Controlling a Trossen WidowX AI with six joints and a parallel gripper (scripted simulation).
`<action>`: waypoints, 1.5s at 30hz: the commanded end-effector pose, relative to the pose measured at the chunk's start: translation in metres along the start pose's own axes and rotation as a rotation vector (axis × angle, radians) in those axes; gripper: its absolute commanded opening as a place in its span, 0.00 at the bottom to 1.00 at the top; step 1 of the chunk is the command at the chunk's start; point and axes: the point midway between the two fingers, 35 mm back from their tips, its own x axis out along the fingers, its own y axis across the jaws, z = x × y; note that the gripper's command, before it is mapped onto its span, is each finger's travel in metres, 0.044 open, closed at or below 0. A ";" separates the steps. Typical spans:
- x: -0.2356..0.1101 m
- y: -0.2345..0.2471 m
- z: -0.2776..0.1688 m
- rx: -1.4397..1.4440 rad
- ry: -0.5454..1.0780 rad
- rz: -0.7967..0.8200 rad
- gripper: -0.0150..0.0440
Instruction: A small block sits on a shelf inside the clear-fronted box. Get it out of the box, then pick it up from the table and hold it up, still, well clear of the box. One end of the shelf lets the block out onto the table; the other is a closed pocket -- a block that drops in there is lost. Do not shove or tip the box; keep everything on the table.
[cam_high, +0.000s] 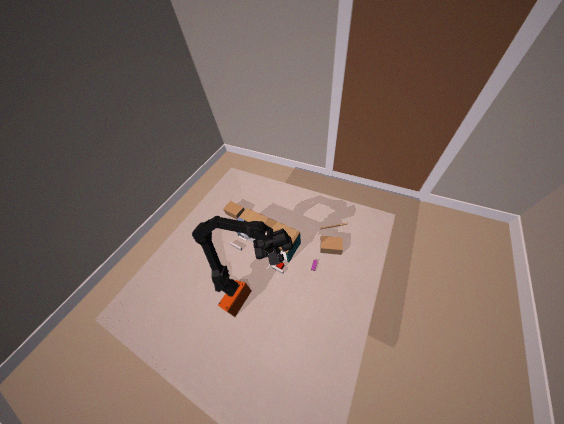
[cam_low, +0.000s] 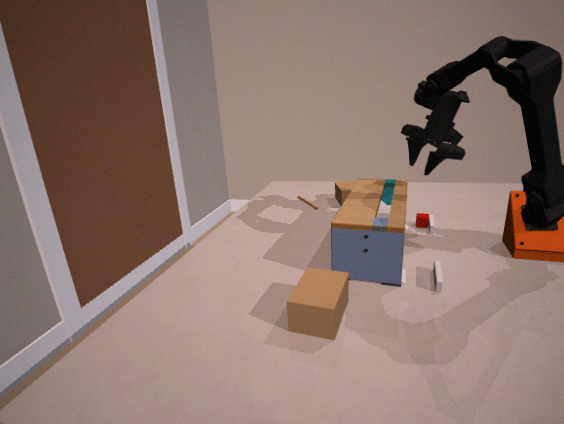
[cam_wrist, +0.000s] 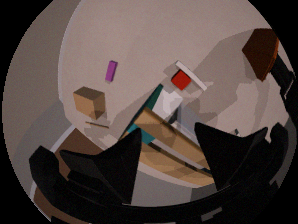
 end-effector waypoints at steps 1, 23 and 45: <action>0.000 -0.004 0.009 0.744 0.108 -0.027 0.74; 0.034 -0.008 0.014 0.744 0.107 -0.024 0.74; 0.107 -0.031 0.027 0.744 0.110 -0.028 0.74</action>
